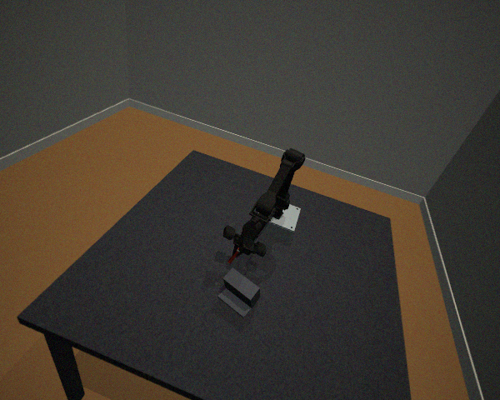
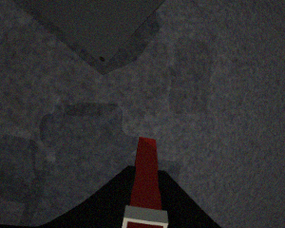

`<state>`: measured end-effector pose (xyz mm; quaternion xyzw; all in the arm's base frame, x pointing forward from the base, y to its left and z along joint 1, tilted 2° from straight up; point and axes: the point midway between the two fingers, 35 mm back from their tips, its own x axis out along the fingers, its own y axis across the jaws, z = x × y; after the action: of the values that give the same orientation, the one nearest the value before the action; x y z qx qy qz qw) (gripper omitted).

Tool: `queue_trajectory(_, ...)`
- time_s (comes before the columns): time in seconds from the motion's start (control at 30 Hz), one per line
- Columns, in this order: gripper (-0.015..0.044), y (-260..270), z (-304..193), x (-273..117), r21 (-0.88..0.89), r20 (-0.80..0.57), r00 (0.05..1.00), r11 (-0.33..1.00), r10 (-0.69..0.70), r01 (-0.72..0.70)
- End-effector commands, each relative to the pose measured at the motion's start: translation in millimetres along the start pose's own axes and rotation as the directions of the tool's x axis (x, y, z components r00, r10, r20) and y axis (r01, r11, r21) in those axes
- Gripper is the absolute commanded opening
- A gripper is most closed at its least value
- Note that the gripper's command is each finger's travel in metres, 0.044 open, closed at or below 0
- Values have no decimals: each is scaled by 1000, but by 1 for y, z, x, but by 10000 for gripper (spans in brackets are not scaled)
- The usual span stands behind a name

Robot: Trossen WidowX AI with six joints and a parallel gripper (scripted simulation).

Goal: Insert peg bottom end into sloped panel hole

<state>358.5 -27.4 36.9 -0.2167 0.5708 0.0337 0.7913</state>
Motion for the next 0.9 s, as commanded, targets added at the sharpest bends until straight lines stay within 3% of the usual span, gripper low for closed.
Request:
queue_trajectory(0.0,0,4,2,0,17,20,1000,1000,-22,21)
queue_trajectory(0.87,0,28,14,-1,104,146,983,990,-113,98)
